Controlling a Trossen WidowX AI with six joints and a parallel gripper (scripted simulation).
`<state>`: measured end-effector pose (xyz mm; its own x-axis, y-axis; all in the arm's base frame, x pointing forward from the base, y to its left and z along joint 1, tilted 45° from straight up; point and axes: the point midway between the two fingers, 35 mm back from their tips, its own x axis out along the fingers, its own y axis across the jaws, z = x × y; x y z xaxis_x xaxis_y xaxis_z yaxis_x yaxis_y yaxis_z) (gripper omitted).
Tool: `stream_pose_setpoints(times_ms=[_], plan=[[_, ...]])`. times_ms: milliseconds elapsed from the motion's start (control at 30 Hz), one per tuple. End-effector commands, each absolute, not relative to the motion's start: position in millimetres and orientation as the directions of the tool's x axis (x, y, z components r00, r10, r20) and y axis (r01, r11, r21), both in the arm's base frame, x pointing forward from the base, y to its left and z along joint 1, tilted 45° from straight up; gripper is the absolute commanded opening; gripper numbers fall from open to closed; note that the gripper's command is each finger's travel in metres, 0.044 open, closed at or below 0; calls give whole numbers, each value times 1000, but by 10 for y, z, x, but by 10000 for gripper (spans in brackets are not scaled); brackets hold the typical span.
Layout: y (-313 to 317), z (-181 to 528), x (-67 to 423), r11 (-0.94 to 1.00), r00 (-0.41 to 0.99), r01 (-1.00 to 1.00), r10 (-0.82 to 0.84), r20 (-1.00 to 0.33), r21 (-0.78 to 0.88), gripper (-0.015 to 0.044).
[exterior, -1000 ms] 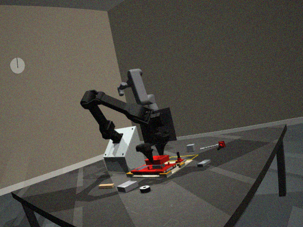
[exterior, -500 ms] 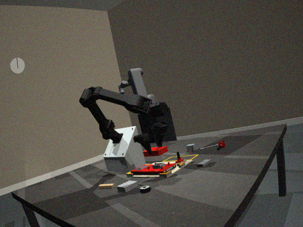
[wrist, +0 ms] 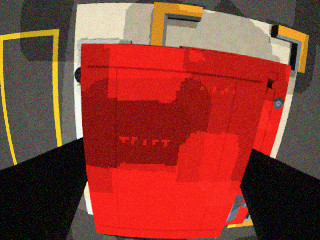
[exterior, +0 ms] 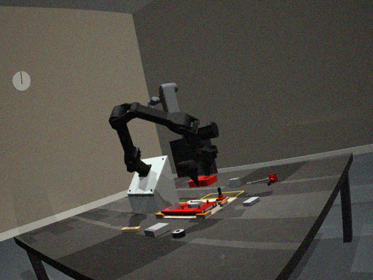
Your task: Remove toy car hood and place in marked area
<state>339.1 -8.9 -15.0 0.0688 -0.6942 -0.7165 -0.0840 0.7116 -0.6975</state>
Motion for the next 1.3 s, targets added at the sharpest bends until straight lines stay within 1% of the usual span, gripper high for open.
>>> stream_pose_setpoints(times_ms=[0, 400, 833, 1267], plan=[[106, -316, 3369, 718, 66, -85, -687, -723, -690, 0], [562, -734, 3236, 721, 67, -80, -685, -726, -688, 0], [959, -1174, 2973, 707, 61, -78, -700, -711, -703, 0], [943, -1233, 2965, 706, 61, -77, -701, -710, -704, 0]])
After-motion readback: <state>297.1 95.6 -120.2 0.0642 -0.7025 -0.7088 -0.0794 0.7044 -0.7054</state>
